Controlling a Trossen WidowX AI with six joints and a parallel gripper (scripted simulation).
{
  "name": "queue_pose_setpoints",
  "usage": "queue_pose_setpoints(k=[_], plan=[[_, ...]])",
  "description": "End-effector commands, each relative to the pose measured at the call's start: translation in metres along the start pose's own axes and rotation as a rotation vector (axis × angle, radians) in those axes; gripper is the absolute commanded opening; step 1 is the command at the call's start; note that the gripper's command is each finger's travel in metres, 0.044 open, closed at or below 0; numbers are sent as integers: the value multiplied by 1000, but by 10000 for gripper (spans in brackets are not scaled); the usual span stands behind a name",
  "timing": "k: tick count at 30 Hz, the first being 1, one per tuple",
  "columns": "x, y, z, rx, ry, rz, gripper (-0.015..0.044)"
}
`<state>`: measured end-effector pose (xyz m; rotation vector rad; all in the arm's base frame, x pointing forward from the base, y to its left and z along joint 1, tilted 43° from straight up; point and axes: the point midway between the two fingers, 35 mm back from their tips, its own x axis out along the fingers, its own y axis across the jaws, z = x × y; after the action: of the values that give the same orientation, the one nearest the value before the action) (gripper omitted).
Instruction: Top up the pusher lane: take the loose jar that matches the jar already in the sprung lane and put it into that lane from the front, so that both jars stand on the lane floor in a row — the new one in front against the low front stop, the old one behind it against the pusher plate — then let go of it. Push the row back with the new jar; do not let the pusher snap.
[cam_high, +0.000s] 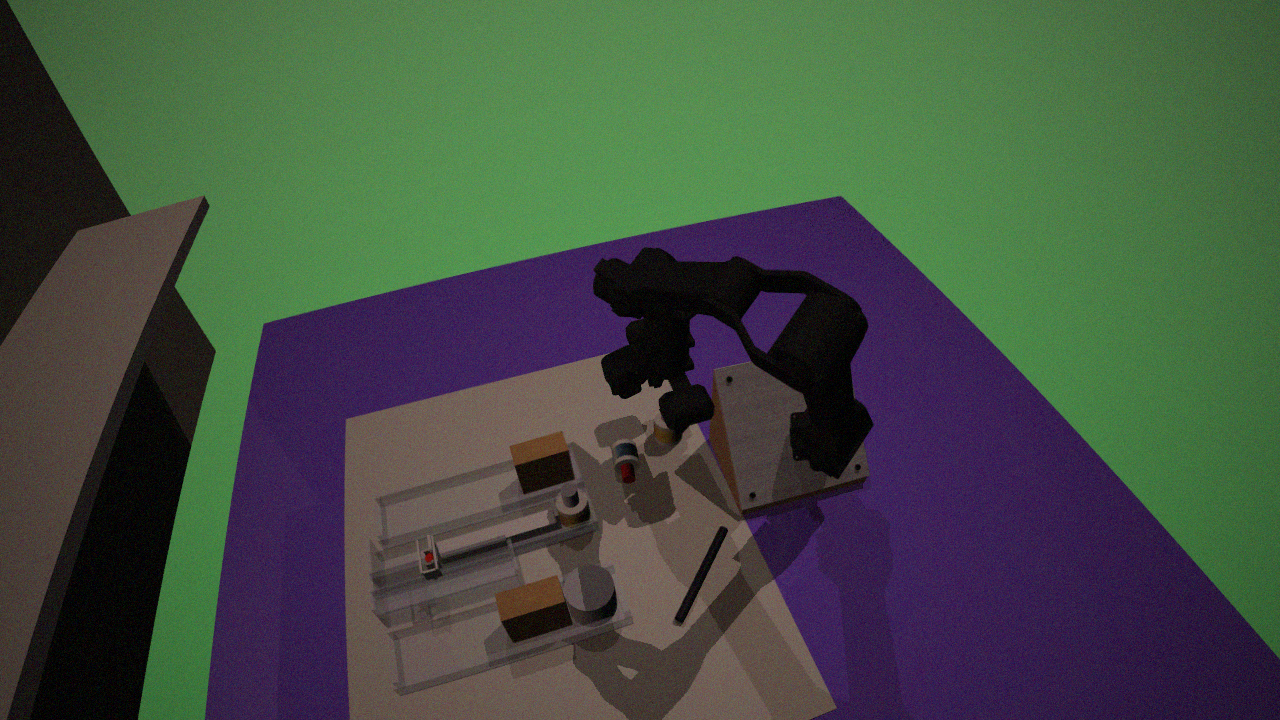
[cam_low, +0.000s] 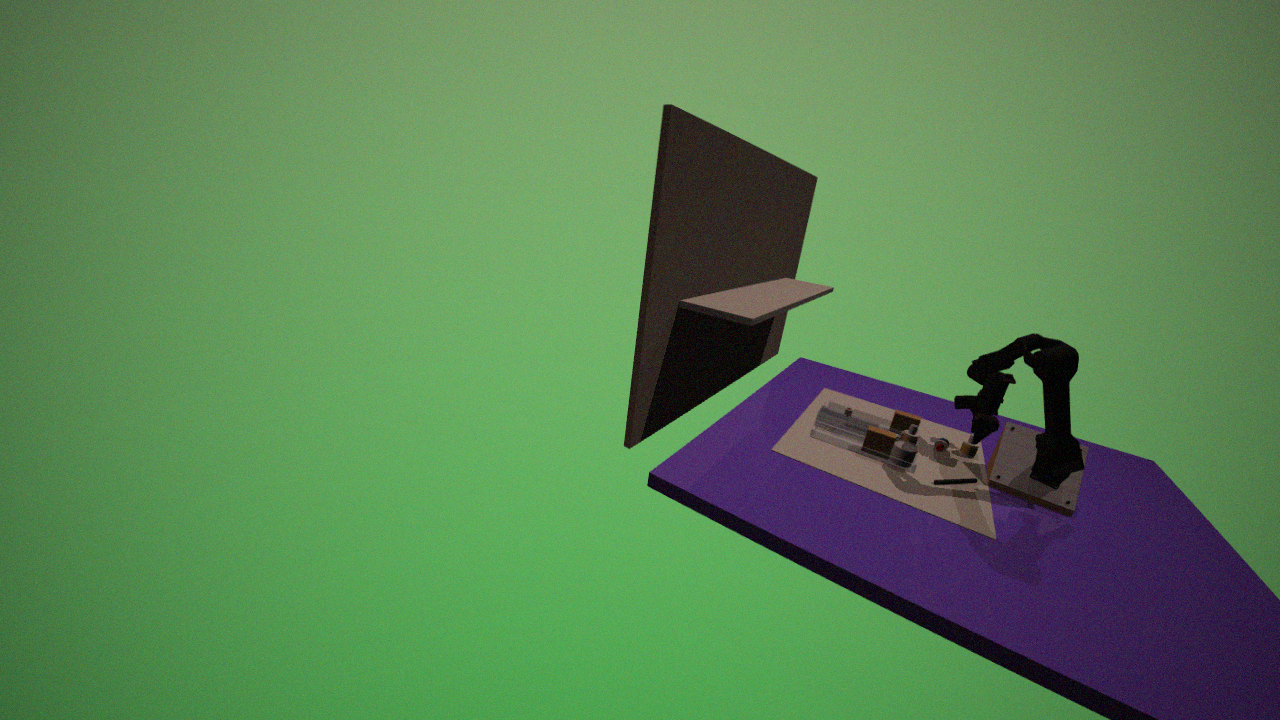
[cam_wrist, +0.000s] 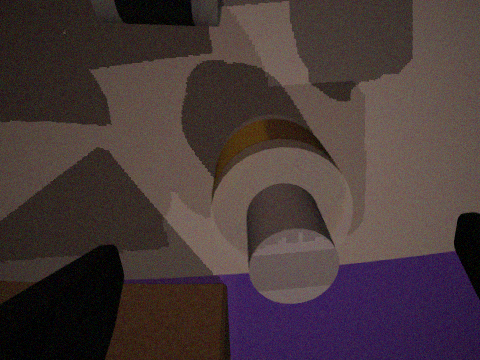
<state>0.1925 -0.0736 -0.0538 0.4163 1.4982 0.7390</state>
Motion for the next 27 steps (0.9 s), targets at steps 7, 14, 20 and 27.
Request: queue_pose_setpoints(k=[7, 14, 20, 27], plan=[[17, 0, 0, 7, -1, 5, 440], [28, 0, 0, 6, -1, 6, 440], [35, 1, 0, 6, -1, 6, 440], [35, 1, 0, 6, -1, 6, 256]])
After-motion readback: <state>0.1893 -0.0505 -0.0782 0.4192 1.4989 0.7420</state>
